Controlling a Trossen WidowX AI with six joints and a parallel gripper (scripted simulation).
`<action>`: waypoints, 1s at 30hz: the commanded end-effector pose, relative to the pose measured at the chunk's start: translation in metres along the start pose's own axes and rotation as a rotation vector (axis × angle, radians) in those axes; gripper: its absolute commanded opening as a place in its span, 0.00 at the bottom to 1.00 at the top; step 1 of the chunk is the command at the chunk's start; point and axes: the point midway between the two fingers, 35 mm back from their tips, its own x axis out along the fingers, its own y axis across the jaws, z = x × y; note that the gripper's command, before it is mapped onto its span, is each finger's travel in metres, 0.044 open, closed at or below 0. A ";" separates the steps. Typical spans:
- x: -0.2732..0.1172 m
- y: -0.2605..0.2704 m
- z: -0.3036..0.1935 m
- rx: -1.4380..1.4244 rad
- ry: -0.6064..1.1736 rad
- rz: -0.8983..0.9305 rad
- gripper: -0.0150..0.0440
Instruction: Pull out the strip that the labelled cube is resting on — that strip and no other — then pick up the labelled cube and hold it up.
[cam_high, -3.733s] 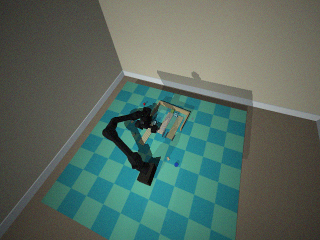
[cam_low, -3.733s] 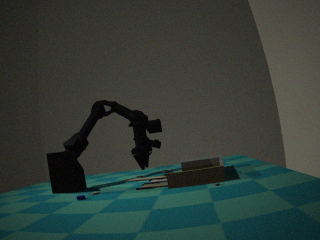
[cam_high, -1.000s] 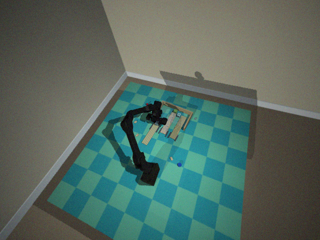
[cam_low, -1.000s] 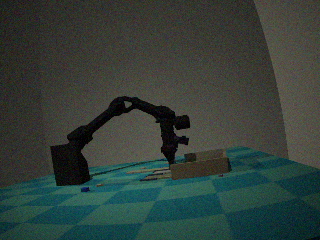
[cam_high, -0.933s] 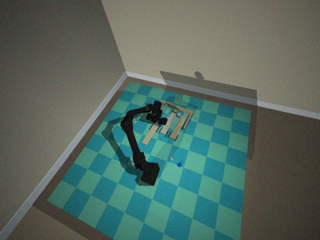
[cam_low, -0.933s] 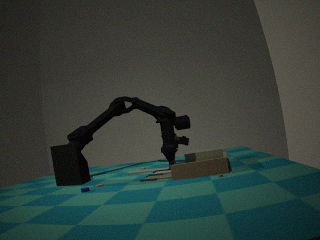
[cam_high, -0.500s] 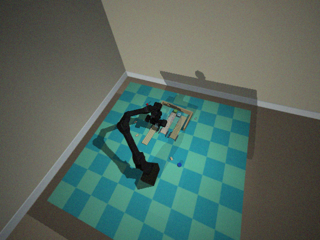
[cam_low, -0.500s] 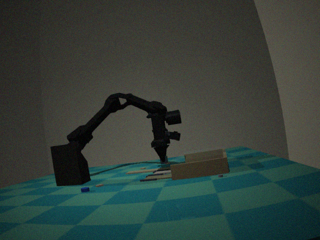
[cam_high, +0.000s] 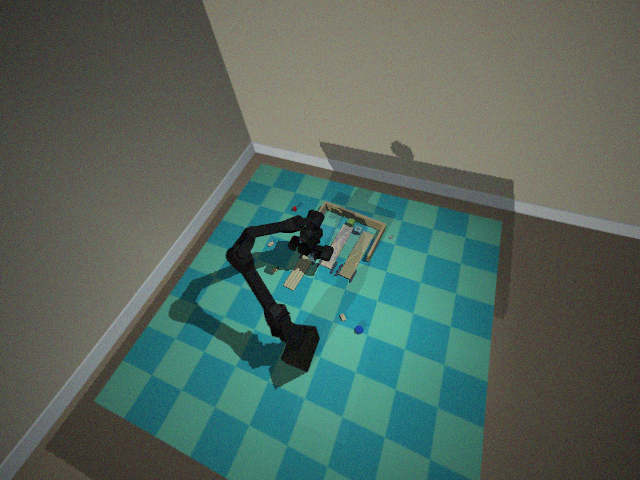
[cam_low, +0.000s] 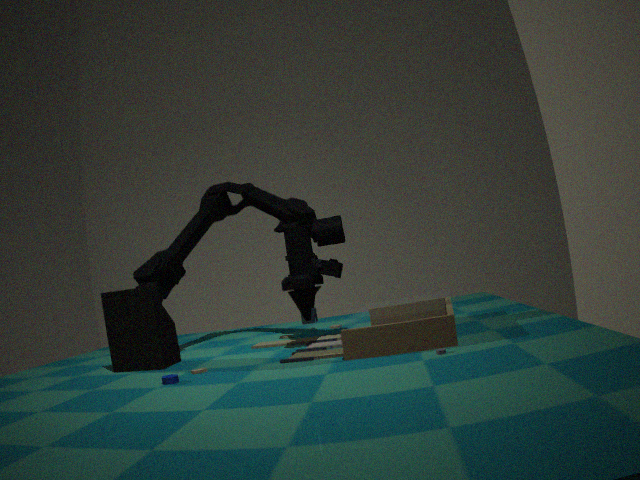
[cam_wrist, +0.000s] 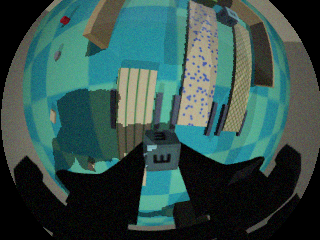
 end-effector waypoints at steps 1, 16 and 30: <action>-0.002 -0.004 -0.014 -0.003 -0.004 0.004 0.25; -0.001 -0.017 -0.061 -0.001 -0.003 0.004 0.25; -0.036 -0.018 -0.061 -0.001 -0.002 0.003 0.25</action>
